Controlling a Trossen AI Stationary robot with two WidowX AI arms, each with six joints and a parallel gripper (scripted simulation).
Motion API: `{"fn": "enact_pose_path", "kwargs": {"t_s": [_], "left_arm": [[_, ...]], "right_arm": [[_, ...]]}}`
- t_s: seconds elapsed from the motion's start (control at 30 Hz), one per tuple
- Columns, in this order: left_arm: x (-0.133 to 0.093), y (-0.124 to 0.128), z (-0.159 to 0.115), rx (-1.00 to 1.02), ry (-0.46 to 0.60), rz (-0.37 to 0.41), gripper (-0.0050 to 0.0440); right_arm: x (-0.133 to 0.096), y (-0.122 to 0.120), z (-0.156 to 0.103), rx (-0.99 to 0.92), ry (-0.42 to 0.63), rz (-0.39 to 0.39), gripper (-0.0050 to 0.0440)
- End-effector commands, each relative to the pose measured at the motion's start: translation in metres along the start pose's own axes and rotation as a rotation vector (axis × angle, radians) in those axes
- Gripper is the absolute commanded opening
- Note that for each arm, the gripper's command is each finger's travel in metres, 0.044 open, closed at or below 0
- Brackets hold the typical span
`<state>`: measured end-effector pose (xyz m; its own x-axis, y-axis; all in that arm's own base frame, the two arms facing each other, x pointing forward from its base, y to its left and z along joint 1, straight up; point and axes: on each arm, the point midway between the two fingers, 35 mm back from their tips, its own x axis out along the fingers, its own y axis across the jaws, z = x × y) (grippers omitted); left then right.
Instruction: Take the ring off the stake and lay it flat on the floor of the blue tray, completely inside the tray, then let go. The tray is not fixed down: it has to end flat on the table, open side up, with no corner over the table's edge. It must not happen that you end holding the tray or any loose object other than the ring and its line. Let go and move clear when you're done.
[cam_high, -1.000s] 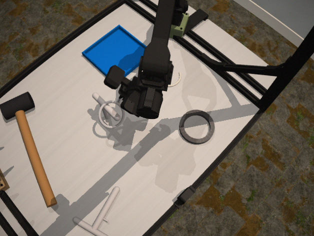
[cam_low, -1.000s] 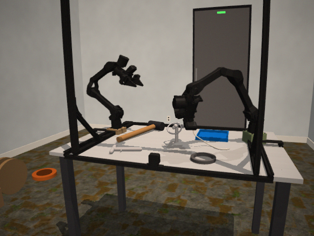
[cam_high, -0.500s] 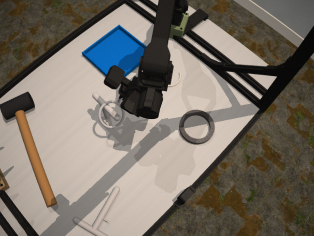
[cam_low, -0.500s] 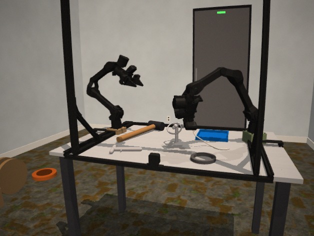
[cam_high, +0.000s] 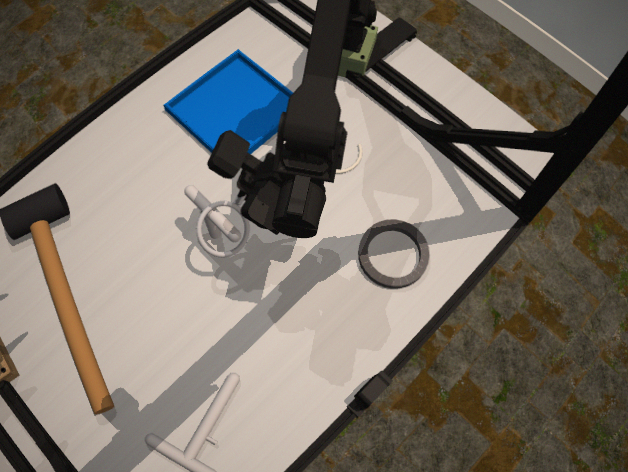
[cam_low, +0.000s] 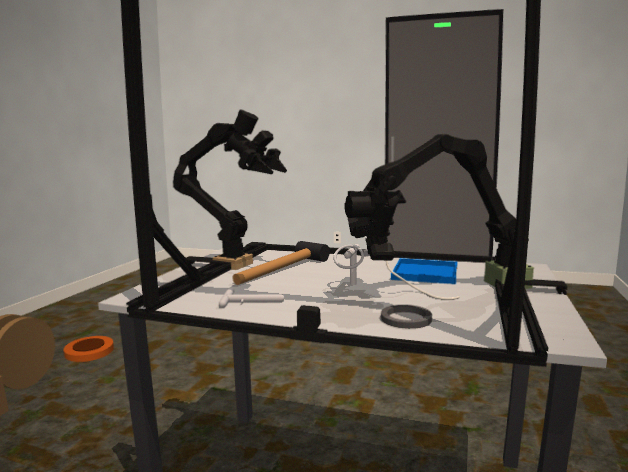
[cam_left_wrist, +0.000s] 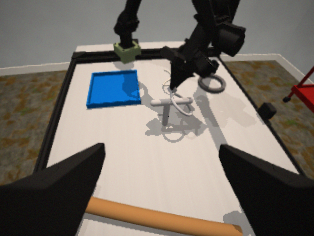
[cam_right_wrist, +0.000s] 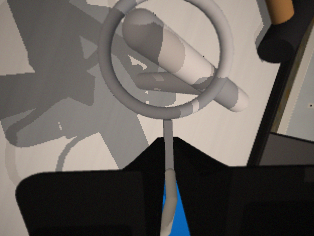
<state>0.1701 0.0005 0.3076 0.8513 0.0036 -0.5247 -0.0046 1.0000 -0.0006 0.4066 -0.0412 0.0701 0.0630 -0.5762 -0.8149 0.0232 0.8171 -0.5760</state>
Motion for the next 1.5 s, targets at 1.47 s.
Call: {"fn": "enact_pose_path", "kwargs": {"t_s": [1.47], "left_arm": [[0.000, -0.001, 0.000, 0.003, 0.002, -0.004, 0.0400]], "right_arm": [[-0.016, 0.006, 0.006, -0.008, 0.011, 0.014, 0.0000]]}}
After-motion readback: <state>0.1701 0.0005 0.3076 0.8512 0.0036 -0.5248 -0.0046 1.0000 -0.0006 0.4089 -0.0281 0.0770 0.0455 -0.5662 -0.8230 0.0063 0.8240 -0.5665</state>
